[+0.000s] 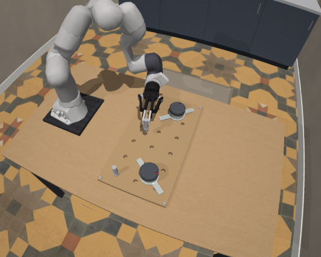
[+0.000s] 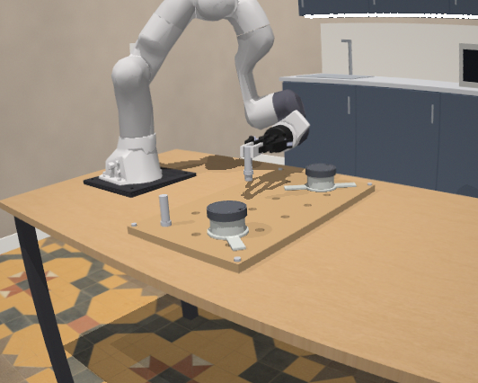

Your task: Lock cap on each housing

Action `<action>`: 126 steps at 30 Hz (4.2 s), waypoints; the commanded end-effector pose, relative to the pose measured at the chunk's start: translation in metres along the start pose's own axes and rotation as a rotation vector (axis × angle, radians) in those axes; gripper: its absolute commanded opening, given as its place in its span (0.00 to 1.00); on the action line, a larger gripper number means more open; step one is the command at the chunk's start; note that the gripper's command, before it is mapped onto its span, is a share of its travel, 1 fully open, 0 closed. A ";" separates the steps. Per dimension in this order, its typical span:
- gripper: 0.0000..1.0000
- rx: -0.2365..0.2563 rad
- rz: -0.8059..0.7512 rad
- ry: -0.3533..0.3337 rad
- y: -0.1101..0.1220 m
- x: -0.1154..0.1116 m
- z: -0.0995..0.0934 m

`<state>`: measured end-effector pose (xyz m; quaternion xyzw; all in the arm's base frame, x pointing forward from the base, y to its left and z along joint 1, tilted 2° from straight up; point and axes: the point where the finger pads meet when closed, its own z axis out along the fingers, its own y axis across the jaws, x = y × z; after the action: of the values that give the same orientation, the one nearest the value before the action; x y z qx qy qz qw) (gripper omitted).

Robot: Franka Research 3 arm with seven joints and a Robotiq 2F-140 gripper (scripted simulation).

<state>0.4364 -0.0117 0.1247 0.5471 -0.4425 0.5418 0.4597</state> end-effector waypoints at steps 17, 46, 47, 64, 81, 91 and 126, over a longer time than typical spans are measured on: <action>0.10 -0.004 0.015 0.000 0.000 -0.021 -0.001; 0.10 -0.004 0.015 0.000 0.000 -0.043 -0.001; 0.10 -0.004 0.015 0.000 0.000 -0.043 -0.001; 0.10 -0.004 0.015 0.000 0.000 -0.048 -0.002; 0.10 -0.004 0.015 0.000 0.000 -0.048 -0.002; 0.10 -0.004 0.015 0.000 0.000 -0.048 -0.002; 0.36 -0.004 0.015 0.000 0.000 -0.048 -0.002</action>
<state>0.4358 -0.0101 0.0757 0.5455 -0.4453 0.5437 0.4567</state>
